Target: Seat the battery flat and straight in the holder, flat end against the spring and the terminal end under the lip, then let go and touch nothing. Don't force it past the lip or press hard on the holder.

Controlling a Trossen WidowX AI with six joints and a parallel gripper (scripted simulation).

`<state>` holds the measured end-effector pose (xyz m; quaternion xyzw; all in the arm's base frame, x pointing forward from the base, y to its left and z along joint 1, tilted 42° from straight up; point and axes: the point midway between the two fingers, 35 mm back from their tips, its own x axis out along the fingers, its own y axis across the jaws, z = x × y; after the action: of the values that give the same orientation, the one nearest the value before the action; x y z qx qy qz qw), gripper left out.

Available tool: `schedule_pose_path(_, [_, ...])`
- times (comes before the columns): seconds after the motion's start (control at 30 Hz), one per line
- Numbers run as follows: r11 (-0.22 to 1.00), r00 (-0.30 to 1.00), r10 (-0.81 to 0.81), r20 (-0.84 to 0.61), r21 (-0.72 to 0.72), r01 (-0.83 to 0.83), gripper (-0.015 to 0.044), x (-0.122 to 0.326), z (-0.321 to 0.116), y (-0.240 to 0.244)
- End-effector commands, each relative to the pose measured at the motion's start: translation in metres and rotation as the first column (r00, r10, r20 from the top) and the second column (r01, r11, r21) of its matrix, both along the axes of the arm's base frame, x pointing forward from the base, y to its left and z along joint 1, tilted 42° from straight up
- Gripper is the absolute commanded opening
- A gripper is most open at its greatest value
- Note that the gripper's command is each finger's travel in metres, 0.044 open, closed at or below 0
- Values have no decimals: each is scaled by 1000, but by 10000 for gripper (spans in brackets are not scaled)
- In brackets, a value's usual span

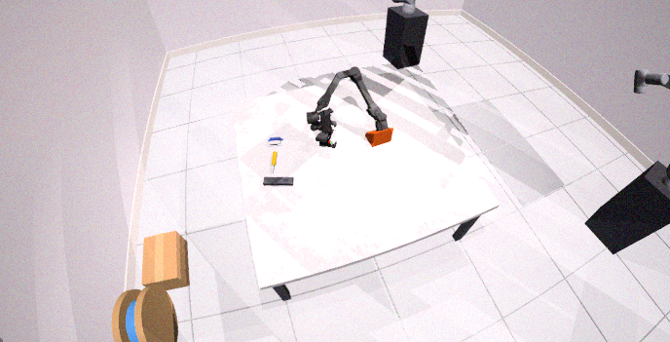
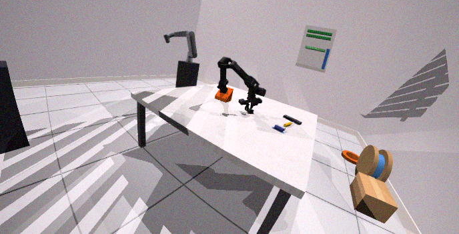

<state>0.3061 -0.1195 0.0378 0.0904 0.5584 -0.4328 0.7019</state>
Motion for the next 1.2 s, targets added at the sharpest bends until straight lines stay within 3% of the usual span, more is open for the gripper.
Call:
schedule_pose_path(0.0, [1000, 1000, 4, -10, 4, -4, 79, 2, -1, -2])
schedule_pose_path(0.6, [1000, 1000, 5, -6, 3, -5, 79, 4, 1, -3])
schedule_pose_path(0.73, [1000, 1000, 5, -6, 3, -5, 181, 4, 1, -3])
schedule_pose_path(1.17, [1000, 1000, 3, -4, 3, -3, 181, 4, 13, 7])
